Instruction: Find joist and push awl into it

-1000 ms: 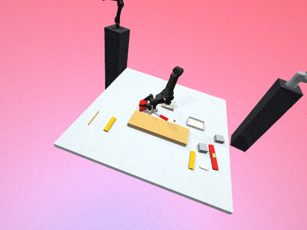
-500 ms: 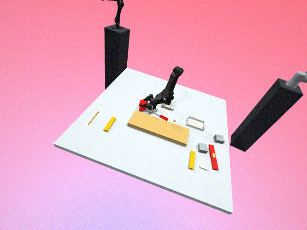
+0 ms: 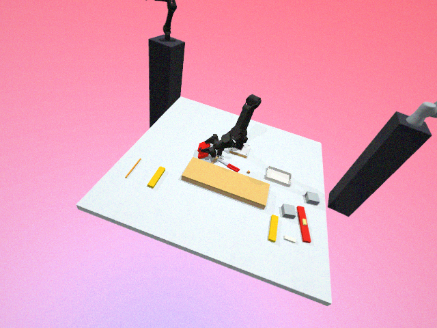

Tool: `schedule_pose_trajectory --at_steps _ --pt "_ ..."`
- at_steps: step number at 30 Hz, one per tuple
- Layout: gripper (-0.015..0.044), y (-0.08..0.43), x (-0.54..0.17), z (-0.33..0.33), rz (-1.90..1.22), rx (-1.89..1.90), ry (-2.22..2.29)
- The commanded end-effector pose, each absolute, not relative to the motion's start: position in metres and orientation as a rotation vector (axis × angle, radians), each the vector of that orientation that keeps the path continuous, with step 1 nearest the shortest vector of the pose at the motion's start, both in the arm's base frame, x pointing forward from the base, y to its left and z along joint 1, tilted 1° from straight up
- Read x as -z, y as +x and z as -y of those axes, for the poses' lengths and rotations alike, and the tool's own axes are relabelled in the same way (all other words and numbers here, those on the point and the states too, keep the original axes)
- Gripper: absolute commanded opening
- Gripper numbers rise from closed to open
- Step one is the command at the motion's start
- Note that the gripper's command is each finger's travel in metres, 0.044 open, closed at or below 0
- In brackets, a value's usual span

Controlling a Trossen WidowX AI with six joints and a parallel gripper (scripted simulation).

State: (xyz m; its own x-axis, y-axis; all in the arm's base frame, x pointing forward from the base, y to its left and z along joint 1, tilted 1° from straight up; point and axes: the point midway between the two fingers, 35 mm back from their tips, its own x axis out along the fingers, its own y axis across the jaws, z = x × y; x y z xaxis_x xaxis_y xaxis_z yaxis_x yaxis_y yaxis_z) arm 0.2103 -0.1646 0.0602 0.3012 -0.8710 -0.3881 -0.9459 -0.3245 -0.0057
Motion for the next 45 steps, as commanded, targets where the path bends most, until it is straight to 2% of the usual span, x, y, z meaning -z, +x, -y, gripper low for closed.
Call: schedule_pose_trajectory --at_steps 1,23,26,45 --pt "0.0378 0.2099 -0.0577 0.1634 -1.656 -0.483 -2.339" --pt "0.0378 0.2103 -0.0602 0.1646 -1.666 -0.467 -2.336" --pt "0.0440 0.2105 -0.0604 0.1646 -1.665 -0.465 -2.336" --pt "0.0440 0.2096 -0.0618 0.1603 -1.664 -0.467 -2.333"
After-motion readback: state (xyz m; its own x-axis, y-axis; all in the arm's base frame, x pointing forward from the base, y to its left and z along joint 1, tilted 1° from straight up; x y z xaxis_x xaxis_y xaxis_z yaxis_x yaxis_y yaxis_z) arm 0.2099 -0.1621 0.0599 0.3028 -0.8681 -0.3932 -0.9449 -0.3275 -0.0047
